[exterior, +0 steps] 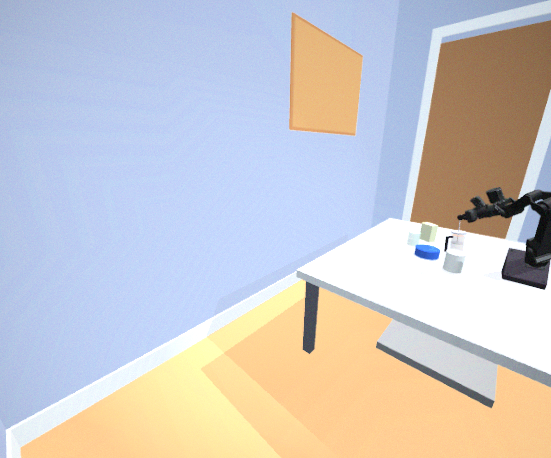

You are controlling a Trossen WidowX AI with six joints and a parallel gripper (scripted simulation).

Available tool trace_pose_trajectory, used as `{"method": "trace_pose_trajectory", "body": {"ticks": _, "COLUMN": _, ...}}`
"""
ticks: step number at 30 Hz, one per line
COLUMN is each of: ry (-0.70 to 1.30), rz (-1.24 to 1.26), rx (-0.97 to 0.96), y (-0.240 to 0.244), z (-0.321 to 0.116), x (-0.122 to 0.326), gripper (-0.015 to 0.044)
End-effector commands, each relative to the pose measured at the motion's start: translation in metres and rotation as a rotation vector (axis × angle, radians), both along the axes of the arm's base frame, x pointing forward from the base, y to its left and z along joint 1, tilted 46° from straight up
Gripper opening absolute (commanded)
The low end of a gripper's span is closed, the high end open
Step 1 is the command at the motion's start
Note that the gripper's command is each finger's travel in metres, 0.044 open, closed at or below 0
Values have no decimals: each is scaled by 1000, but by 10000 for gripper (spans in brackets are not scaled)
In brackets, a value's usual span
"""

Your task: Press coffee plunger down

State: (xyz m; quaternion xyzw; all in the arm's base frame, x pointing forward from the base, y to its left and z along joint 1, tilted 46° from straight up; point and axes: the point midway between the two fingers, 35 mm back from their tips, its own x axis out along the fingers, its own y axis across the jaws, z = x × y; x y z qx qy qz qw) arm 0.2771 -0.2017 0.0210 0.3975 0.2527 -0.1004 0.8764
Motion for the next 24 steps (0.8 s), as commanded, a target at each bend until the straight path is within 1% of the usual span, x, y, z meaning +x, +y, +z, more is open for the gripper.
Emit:
{"method": "trace_pose_trajectory", "body": {"ticks": 1, "ry": 45, "rz": 21, "rx": 63, "y": 25, "z": -23, "x": -4, "gripper": 119}}
{"method": "trace_pose_trajectory", "body": {"ticks": 13, "ry": 41, "rz": 19, "rx": 65, "y": 36, "z": -36, "x": 4, "gripper": 119}}
{"method": "trace_pose_trajectory", "body": {"ticks": 24, "ry": 39, "rz": 20, "rx": 65, "y": 34, "z": -38, "x": 12, "gripper": 119}}
